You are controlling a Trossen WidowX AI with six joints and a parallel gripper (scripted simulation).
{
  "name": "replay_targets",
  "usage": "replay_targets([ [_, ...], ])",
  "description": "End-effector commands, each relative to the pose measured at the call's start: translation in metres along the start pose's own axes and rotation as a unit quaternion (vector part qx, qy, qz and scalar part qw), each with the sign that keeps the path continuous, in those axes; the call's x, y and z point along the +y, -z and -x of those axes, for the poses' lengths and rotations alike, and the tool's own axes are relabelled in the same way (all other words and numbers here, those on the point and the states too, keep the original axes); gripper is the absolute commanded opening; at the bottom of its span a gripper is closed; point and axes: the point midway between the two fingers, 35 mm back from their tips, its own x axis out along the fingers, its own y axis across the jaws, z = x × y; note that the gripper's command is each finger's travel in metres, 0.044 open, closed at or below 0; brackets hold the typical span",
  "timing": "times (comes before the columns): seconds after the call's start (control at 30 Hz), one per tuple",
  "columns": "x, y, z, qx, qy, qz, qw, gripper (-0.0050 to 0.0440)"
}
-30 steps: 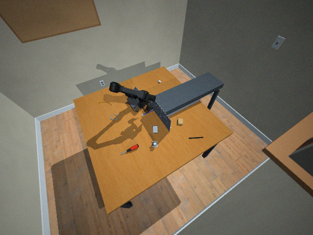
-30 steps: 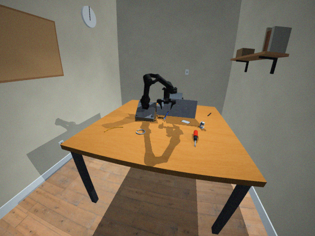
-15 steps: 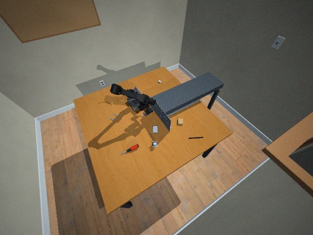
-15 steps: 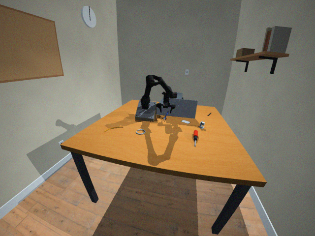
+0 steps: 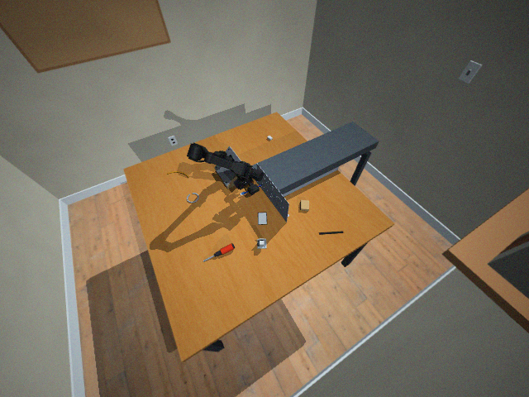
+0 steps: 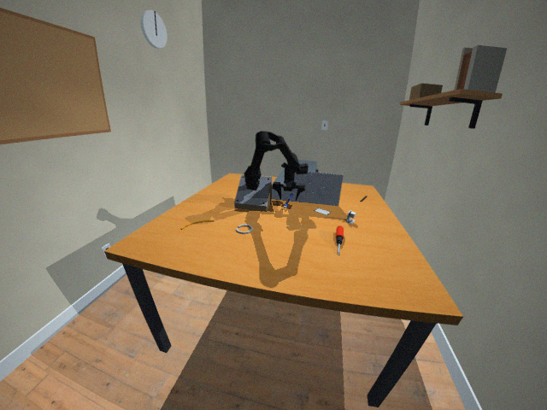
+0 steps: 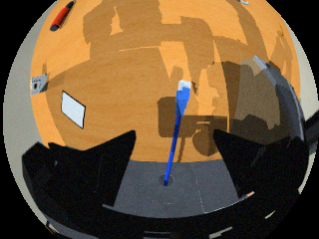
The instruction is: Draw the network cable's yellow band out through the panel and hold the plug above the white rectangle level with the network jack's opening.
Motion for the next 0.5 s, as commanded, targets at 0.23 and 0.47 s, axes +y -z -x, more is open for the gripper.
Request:
replay_targets([
  [0.23,-0.001,-0.001,-0.018,-0.002,0.001,0.003,1.0,0.044],
  [0.47,-0.001,-0.001,-0.028,-0.002,0.001,0.003,1.0,0.044],
])
